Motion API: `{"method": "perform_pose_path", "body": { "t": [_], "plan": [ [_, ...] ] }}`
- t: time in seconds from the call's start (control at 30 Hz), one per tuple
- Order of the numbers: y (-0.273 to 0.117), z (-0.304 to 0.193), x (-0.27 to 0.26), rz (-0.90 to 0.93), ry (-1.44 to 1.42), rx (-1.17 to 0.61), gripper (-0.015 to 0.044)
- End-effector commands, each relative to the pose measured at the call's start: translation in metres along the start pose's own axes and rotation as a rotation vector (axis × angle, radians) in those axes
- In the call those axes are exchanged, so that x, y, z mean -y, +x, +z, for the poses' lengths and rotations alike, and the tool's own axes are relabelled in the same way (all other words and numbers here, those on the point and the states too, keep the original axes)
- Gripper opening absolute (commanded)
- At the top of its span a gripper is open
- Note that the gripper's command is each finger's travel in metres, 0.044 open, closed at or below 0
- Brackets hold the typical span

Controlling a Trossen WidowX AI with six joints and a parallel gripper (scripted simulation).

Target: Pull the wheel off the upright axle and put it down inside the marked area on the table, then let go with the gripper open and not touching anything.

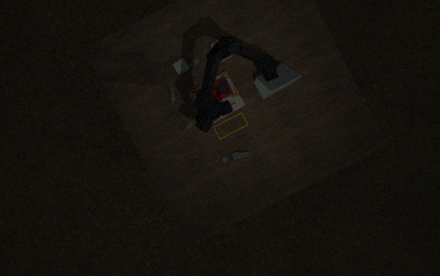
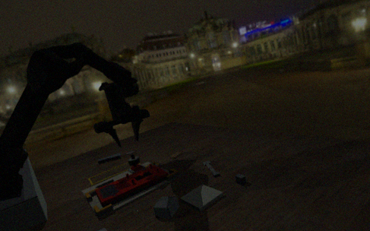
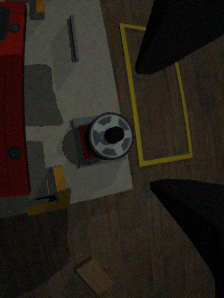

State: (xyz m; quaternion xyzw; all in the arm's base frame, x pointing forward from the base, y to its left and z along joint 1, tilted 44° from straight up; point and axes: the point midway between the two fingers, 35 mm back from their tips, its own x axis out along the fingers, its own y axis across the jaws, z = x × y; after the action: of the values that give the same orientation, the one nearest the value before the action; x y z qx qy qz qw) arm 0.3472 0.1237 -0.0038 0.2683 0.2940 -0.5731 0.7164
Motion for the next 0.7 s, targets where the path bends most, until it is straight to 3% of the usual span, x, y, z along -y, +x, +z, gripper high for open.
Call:
{"method": "perform_pose_path", "body": {
  "t": [0.0,0.27,0.4,0.5,0.67],
  "plan": [
    [0.018,0.002,0.001,-0.007,-0.007,0.008,0.0300],
    [0.065,0.004,0.001,-0.006,-0.007,0.011,0.0300],
    [0.068,0.004,0.001,-0.006,-0.007,0.012,0.0300],
    [0.066,0.004,0.002,-0.014,0.001,0.008,0.0221],
    [0.066,0.004,0.002,-0.014,0.001,0.008,0.0188]
  ]
}}
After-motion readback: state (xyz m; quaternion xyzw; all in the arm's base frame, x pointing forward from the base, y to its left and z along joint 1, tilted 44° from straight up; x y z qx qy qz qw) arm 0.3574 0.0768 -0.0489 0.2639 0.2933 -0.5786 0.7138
